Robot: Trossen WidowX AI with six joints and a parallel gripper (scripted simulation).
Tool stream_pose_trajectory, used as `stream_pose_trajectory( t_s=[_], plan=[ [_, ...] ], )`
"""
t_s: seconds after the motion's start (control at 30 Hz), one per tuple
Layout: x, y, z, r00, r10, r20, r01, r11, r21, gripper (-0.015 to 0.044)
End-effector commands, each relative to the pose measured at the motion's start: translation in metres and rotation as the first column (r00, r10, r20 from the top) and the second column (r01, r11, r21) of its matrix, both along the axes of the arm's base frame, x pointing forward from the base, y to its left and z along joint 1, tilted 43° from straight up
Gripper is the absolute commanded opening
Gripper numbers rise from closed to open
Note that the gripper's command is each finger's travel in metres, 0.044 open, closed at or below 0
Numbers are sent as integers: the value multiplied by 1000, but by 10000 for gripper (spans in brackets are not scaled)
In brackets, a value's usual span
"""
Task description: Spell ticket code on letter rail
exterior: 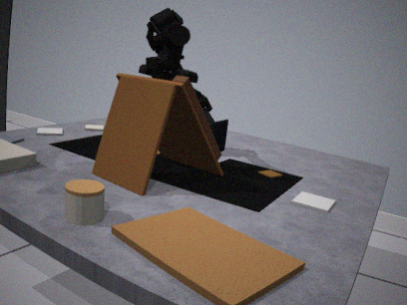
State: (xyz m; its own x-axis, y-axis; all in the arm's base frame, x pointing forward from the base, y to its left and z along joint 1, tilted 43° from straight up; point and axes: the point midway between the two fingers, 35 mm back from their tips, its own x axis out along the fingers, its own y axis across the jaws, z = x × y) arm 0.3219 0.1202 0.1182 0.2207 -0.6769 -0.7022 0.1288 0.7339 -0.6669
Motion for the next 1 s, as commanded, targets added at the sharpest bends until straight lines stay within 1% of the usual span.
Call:
stream_pose_trajectory(
  t_s=[0.0,0.03,0.1,0.17,0.23,0.33,0.4,0.5,0.53,0.57,0.6,0.97],
  plan=[
    [-1,1,1,1000,15,-7,-15,1000,-2,26],
    [-3,5,4,998,60,-27,-60,998,-7,53],
    [-12,18,16,969,227,-103,-230,973,-22,105],
    [-22,32,29,897,399,-188,-412,910,-34,157],
    [-34,45,42,790,549,-271,-580,814,-41,210],
    [-53,61,60,578,714,-395,-788,615,-41,289],
    [-66,71,71,412,776,-477,-891,453,-32,341],
    [-86,83,88,155,791,-592,-982,187,-7,420],
    [-91,85,92,89,779,-620,-993,116,2,440],
    [-94,87,94,51,769,-637,-997,73,8,440],
    [-95,87,95,38,766,-642,-998,58,10,440],
    [-95,87,95,38,766,-642,-998,58,10,440]
  ],
)
